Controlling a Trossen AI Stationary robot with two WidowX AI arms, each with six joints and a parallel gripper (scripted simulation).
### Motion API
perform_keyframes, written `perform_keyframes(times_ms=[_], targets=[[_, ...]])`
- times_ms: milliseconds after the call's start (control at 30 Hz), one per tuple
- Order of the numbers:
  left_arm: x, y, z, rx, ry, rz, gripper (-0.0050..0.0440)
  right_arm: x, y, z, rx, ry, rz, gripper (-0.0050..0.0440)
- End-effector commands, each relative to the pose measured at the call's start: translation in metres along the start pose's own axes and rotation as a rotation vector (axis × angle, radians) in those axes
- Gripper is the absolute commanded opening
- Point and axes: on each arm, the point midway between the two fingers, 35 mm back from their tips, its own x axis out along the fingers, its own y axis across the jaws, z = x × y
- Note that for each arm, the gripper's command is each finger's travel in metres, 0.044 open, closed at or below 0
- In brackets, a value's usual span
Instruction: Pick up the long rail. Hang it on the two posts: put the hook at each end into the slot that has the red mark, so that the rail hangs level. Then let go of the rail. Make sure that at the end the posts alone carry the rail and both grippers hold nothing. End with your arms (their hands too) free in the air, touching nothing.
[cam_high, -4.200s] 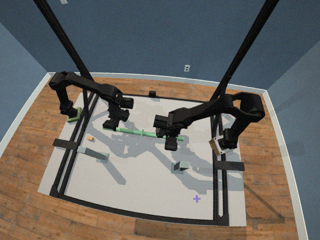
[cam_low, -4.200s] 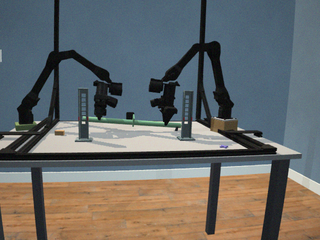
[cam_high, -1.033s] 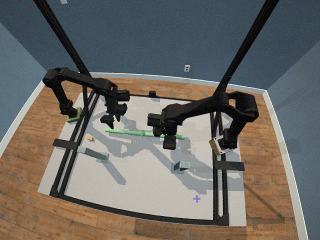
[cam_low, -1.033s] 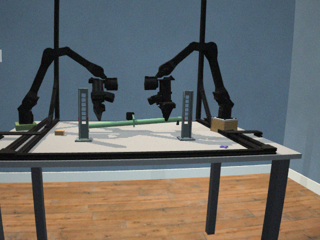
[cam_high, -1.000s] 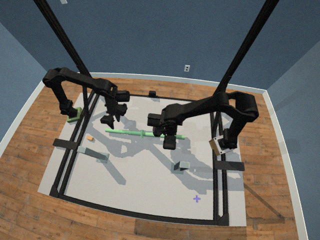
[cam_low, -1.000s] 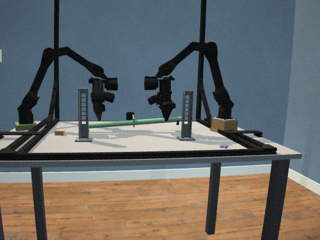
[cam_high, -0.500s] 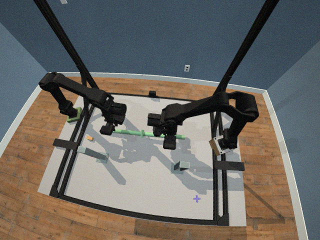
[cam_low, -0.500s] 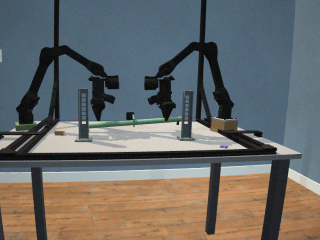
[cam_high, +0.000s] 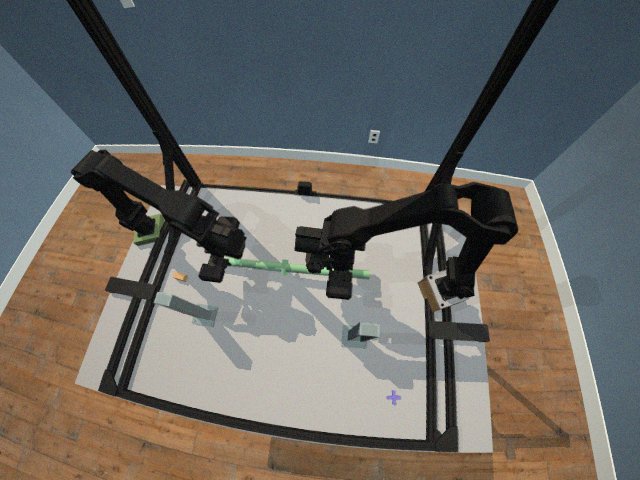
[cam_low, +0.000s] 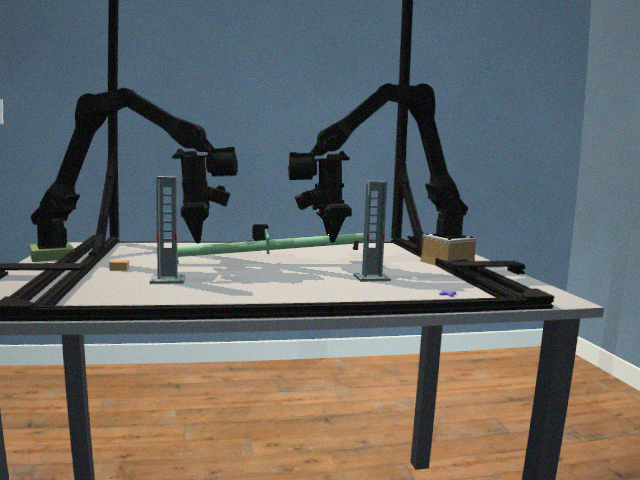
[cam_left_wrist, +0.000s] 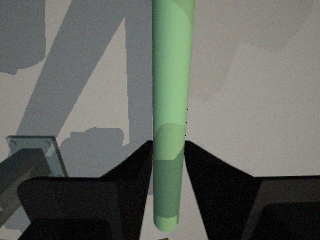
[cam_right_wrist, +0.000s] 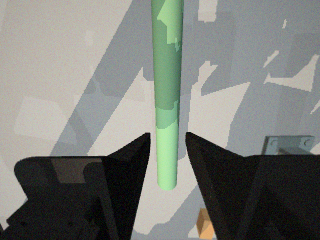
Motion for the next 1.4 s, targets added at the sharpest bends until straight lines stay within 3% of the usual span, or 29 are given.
perform_keyframes(times_ms=[0,633,767,833,900,1367], targets=[[0.000,0.000,0.000,-0.001,0.002,-0.003,0.0000,0.001,-0.001,0.002,-0.002,-0.010,0.006,0.0160],[0.000,0.000,0.000,-0.001,0.002,-0.003,0.0000,0.027,-0.001,0.001,-0.002,-0.010,0.006,0.0160],[0.000,0.000,0.000,-0.001,0.002,-0.003,0.0000,0.027,-0.001,0.002,-0.002,-0.010,0.006,0.0064],[0.000,0.000,0.000,-0.001,0.002,-0.003,0.0000,0.027,-0.001,0.002,-0.002,-0.010,0.006,0.0064],[0.000,0.000,0.000,-0.001,0.002,-0.003,0.0000,0.027,-0.001,0.002,-0.002,-0.010,0.006,0.0016],[0.000,0.000,0.000,-0.001,0.002,-0.003,0.0000,0.027,-0.001,0.002,-0.002,-0.010,0.006,0.0000]])
